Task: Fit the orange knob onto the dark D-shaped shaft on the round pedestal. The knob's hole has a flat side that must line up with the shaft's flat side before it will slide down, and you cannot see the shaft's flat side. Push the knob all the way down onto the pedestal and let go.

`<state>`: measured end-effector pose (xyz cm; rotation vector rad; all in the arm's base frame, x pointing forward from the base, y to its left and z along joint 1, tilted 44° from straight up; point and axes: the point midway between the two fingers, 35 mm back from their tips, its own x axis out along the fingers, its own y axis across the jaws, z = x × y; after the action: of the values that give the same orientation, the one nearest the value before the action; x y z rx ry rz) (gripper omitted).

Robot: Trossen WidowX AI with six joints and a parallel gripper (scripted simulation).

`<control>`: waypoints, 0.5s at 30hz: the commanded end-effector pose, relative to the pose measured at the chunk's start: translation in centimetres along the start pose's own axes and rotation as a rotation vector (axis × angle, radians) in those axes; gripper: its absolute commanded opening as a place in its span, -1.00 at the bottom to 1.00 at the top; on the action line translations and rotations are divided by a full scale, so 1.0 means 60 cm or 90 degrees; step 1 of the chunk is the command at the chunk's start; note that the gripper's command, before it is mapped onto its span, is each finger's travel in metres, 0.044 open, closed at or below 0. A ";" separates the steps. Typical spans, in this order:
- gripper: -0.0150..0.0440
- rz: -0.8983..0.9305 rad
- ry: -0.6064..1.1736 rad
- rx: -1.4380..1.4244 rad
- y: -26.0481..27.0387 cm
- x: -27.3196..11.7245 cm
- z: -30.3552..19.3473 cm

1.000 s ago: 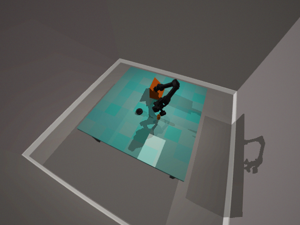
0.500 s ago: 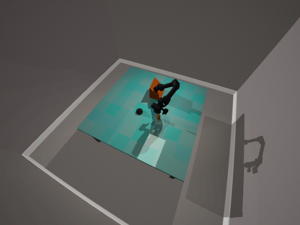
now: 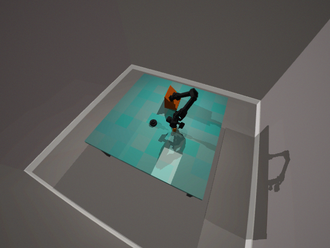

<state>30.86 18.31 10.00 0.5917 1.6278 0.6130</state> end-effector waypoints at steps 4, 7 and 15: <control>1.00 0.002 0.000 0.002 0.000 0.017 0.002; 1.00 0.002 0.000 0.002 0.000 0.025 0.002; 1.00 0.001 0.000 0.002 0.000 0.047 0.003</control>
<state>30.74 19.96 8.40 0.5942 1.6247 0.6165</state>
